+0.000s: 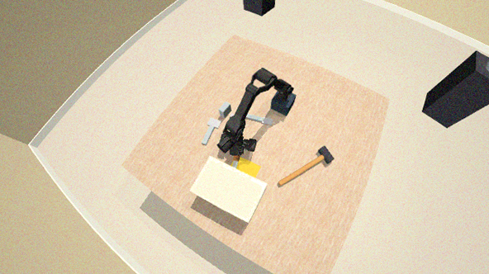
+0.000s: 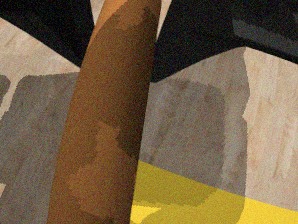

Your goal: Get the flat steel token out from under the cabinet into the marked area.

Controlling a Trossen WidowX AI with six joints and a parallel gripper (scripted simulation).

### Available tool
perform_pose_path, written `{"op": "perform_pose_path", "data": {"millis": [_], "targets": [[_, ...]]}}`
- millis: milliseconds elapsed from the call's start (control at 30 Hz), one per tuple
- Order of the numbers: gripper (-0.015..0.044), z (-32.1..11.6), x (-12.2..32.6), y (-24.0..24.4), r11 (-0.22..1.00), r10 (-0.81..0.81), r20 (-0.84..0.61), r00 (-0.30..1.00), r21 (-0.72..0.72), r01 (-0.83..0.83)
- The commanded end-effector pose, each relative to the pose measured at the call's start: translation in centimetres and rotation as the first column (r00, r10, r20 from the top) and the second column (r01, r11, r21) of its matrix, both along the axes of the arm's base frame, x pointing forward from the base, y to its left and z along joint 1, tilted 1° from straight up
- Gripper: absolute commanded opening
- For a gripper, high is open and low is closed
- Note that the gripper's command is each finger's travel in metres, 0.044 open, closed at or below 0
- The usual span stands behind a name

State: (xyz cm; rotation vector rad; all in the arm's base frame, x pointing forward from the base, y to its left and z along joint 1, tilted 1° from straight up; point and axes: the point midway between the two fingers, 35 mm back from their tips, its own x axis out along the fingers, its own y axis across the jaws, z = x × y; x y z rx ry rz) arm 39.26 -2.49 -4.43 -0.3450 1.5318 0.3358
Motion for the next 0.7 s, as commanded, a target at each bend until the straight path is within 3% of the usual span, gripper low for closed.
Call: {"op": "perform_pose_path", "data": {"millis": [0,667], "targets": [[0.0000,-0.1,-0.6,-0.3,1.000,0.002,-0.004,1.000,-0.001,-0.002],[0.0000,-0.1,-2.5,-1.3,1.000,0.002,-0.006,1.000,-0.001,-0.002]]}}
